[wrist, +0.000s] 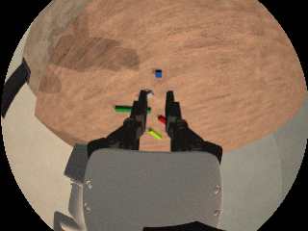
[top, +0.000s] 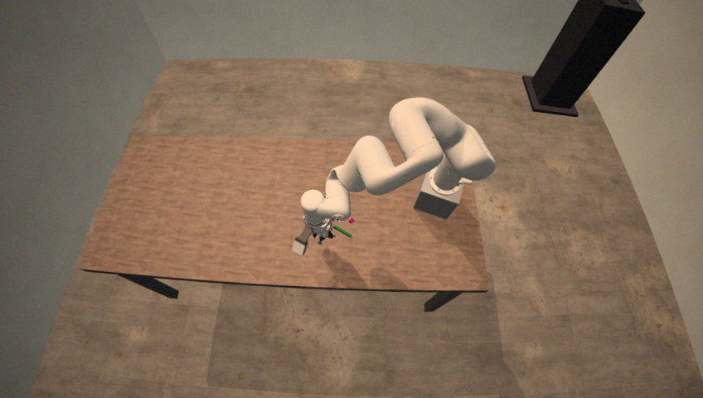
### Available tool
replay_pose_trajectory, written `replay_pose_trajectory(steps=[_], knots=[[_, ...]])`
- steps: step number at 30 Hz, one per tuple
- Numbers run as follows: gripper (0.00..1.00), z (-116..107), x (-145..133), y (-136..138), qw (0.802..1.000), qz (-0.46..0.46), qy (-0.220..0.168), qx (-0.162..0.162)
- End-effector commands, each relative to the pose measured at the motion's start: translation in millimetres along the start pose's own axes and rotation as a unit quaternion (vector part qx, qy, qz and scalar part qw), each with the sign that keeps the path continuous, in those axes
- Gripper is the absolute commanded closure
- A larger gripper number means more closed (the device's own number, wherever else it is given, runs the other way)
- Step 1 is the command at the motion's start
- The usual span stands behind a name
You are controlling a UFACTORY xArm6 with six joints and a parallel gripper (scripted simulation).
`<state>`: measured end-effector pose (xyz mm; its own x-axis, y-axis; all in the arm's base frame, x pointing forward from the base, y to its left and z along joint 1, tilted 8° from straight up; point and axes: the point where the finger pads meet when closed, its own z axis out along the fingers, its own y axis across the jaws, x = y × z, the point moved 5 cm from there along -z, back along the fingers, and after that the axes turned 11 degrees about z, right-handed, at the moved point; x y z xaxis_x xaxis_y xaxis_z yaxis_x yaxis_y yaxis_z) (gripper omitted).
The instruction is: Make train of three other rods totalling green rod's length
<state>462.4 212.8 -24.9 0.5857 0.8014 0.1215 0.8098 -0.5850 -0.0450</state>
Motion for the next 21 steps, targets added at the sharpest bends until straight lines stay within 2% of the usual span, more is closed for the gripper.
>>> replay_pose_trajectory(steps=[1, 21], knots=[[0.76, -0.7, 1.4, 0.8, 1.000, 0.000, 0.002, -0.001], [0.76, 18.0, 2.0, 0.8, 1.000, 0.000, 0.001, -0.001]])
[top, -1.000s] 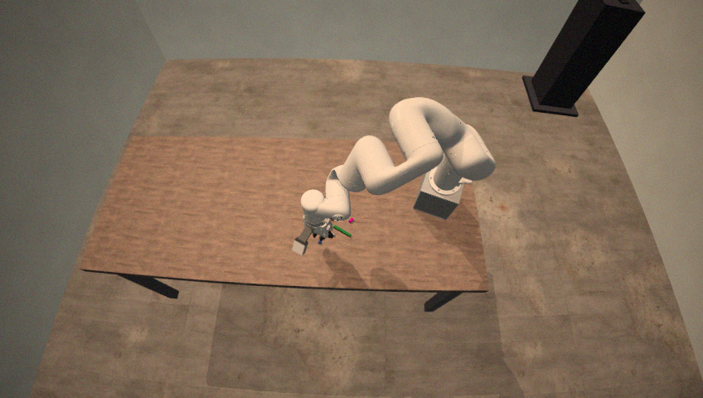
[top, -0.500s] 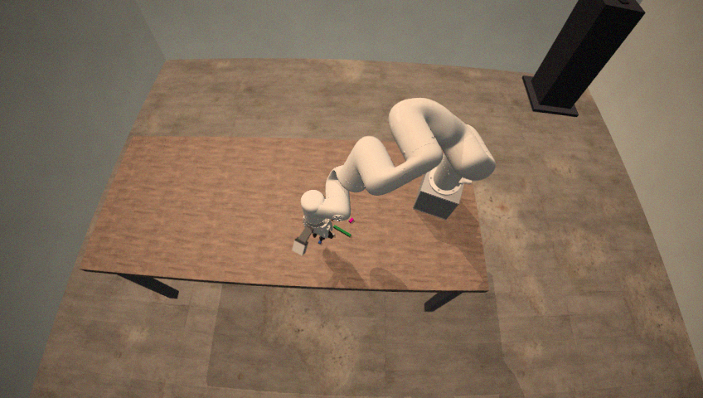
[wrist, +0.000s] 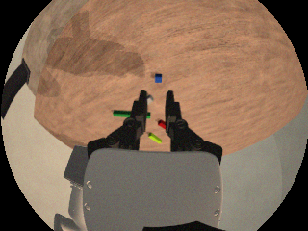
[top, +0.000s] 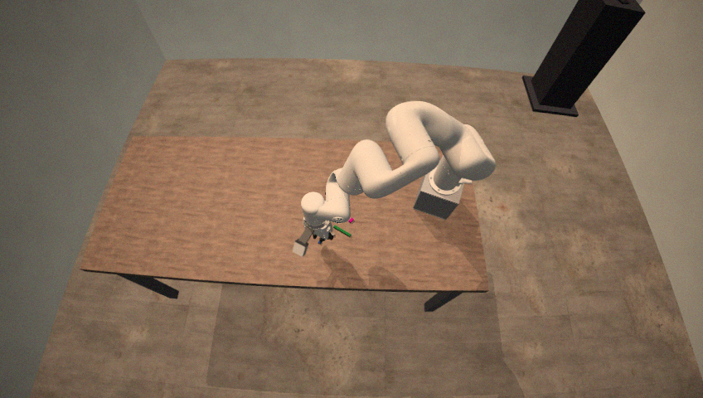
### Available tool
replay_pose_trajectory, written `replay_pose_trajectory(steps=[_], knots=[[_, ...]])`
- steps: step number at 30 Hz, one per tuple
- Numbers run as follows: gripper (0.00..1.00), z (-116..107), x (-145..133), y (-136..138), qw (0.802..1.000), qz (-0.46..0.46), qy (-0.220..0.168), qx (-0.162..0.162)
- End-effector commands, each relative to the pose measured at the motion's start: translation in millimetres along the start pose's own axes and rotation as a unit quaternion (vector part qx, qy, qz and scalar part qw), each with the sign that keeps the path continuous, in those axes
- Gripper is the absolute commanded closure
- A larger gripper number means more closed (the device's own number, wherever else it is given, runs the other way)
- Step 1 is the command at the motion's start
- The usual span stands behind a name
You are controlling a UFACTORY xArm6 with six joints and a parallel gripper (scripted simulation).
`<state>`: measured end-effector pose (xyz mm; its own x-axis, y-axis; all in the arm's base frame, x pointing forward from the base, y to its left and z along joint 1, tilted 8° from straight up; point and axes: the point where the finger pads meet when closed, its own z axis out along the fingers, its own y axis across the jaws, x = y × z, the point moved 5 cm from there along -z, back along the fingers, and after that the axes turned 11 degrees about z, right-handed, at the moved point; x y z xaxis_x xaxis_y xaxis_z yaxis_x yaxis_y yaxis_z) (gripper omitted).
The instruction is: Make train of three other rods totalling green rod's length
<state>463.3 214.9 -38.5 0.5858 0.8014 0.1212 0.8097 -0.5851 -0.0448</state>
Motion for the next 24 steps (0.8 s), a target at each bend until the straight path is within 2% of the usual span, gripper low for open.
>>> replay_pose_trajectory(steps=[1, 24], knots=[[0.76, 5.8, 1.5, 0.7, 1.000, 0.000, 0.002, -0.001], [0.76, 33.3, 2.5, 0.8, 1.000, 0.000, 0.002, -0.001]])
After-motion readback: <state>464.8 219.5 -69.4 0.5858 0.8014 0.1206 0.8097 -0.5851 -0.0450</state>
